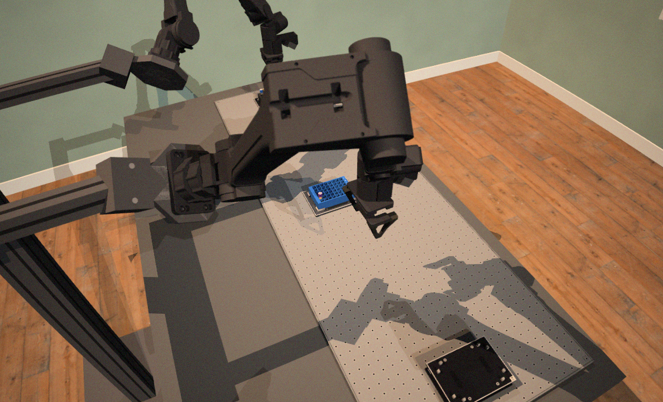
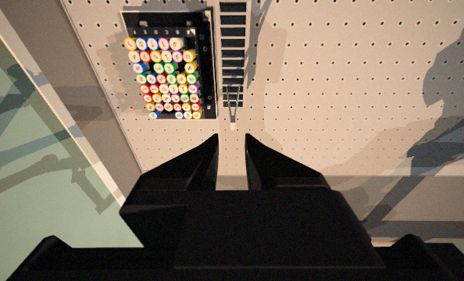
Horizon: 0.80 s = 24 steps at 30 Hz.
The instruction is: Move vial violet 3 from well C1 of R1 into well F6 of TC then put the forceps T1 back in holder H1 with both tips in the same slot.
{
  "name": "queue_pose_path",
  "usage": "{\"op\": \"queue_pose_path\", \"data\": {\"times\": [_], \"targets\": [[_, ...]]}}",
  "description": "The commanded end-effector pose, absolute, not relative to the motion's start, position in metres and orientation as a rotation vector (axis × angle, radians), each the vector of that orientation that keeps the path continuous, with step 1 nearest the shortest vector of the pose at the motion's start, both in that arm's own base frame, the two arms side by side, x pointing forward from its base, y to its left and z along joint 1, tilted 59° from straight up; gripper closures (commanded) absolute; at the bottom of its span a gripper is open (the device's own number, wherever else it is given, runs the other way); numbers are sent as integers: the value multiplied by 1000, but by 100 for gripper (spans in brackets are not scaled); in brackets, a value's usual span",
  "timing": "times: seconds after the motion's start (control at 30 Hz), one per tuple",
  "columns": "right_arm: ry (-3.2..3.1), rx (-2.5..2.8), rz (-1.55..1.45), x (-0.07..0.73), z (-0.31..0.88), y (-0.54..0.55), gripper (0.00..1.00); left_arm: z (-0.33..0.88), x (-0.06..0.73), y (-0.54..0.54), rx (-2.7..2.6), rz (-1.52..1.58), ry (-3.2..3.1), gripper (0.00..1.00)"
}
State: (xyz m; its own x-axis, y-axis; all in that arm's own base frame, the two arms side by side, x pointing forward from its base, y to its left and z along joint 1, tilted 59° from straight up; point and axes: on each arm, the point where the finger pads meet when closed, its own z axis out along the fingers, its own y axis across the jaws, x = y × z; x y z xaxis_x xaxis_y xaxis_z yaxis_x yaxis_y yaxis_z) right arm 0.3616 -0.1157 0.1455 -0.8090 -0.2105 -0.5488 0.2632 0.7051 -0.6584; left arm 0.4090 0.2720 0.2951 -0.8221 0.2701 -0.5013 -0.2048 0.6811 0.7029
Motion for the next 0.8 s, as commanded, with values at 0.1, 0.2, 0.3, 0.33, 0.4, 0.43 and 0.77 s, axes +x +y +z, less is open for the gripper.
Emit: {"op": "queue_pose_path", "data": {"times": [0.1, 0.2, 0.3, 0.33, 0.4, 0.43, 0.77], "targets": [[2261, 71, -1000, 369, 159, -114, 0, 285, 417, 268, 58, 1047, 2312, 76], [2261, 71, -1000, 369, 159, -114, 0, 287, 416, 277, 48, 1057, 2309, 76], [2261, 71, -1000, 369, 159, -114, 0, 288, 417, 285, 49, 1069, 2306, 76], [2261, 71, -1000, 369, 159, -114, 0, 288, 419, 286, 49, 1069, 2305, 76], [2261, 71, -1000, 369, 159, -114, 0, 288, 421, 289, 48, 1071, 2301, 76], [2261, 71, -1000, 369, 159, -114, 0, 289, 422, 290, 47, 1072, 2298, 76], [2261, 71, -1000, 369, 159, -114, 0, 284, 429, 301, 46, 1073, 2295, 76]]}}
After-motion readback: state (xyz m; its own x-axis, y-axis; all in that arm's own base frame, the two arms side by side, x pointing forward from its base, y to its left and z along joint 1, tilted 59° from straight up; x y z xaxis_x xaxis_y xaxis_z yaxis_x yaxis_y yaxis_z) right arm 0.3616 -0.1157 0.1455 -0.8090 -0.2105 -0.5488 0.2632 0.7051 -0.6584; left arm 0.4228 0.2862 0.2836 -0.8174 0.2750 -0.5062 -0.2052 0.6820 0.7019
